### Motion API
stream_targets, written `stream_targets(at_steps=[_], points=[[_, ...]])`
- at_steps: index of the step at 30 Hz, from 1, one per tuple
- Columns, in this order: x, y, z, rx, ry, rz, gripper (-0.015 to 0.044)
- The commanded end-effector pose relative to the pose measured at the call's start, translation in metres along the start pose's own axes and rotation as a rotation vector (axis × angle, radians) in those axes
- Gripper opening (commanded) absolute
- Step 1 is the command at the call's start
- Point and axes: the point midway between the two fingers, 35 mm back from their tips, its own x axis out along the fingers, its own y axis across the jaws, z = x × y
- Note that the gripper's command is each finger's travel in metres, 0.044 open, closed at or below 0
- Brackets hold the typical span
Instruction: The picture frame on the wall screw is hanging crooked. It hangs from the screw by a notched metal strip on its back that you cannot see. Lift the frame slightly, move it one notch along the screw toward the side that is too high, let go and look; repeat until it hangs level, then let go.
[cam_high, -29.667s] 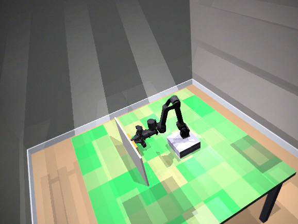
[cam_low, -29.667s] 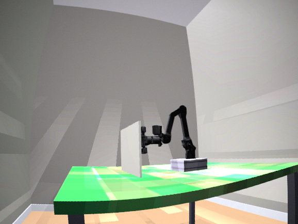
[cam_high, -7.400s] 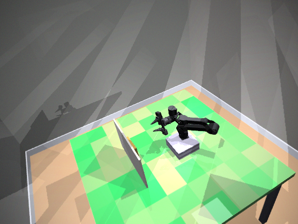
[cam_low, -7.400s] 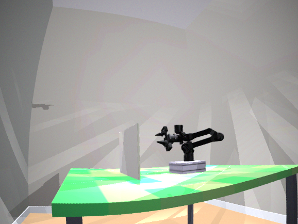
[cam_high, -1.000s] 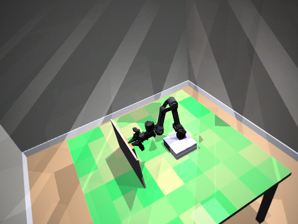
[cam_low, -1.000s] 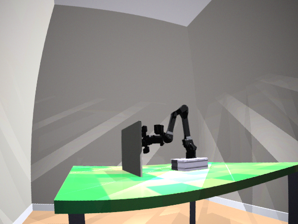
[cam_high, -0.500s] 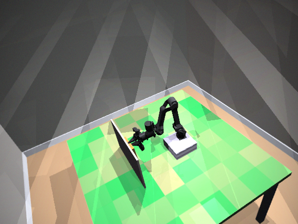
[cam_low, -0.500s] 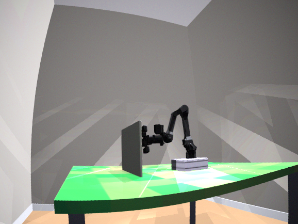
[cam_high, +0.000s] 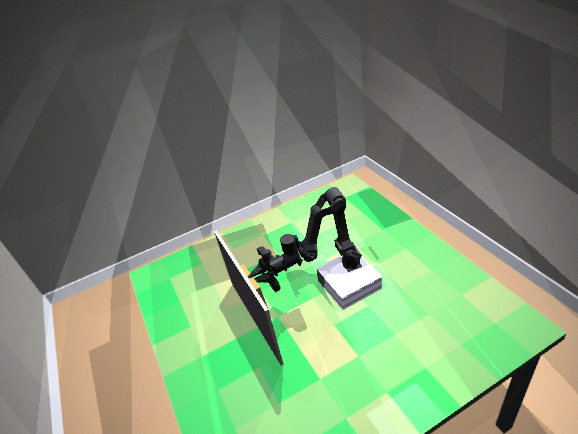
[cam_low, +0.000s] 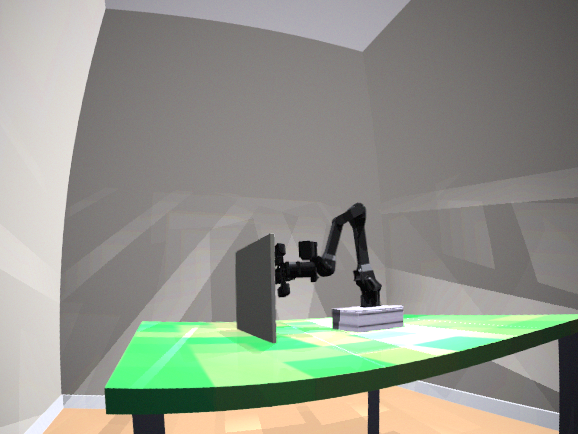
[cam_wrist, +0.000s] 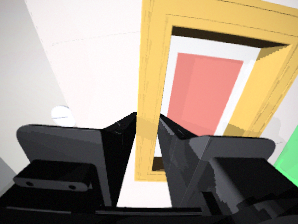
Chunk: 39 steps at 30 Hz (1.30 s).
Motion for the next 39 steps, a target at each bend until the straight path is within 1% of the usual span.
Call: stream_targets(at_steps=[1, 39], points=[[0.0001, 0.0066, 0.0003, -0.001, 0.000, 0.019, 0.0000], [0.0001, 0.0112, 0.0003, -0.001, 0.000, 0.019, 0.0000]])
